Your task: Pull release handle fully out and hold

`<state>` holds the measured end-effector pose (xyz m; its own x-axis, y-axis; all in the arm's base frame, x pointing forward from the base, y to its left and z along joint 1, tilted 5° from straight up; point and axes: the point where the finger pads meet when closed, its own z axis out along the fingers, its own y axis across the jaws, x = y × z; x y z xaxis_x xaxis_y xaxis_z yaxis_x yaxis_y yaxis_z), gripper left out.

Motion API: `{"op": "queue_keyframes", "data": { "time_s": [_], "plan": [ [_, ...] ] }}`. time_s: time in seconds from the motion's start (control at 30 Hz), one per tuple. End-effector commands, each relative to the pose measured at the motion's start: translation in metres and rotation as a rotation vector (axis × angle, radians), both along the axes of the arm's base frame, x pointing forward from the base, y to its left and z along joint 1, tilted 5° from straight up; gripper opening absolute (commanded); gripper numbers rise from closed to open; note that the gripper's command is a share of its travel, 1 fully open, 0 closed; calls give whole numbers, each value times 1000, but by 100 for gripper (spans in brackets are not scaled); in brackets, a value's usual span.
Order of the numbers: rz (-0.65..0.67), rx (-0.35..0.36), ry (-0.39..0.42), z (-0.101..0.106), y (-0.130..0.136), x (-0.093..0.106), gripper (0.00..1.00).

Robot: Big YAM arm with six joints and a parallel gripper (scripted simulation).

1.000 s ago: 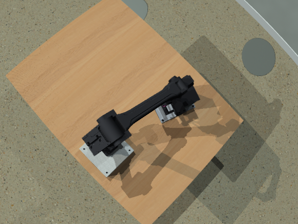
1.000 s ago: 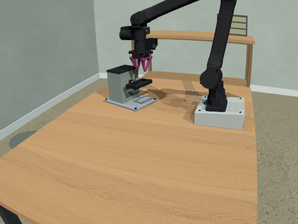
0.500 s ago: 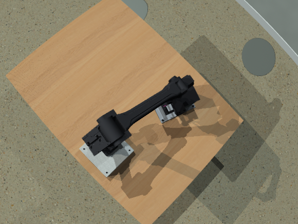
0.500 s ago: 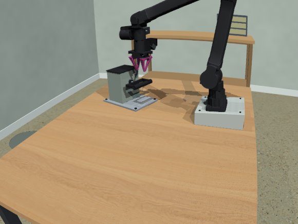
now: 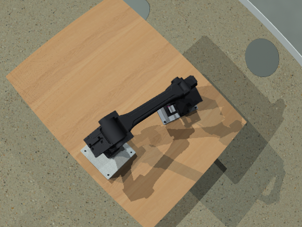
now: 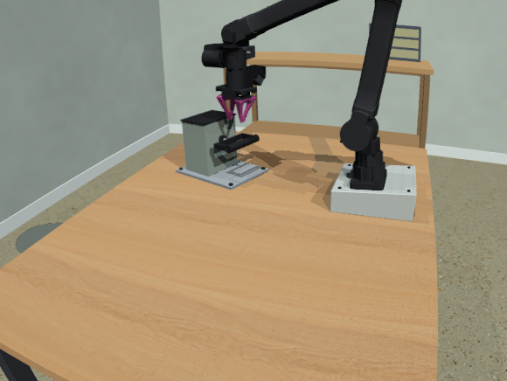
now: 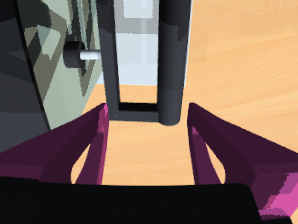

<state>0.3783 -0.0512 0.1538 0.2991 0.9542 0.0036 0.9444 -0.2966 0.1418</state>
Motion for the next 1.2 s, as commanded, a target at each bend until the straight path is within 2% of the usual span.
{"op": "queue_keyframes", "data": {
  "time_s": [0.0, 0.57, 1.03, 1.17],
  "plan": [
    [-10, -2, -5, -7, -1, 10, 48],
    [-10, -2, -5, -25, -2, 13, 48],
    [-10, -2, -5, -28, -2, 13, 48],
    [-12, 2, 22, -38, -2, 5, 48]
  ]
}}
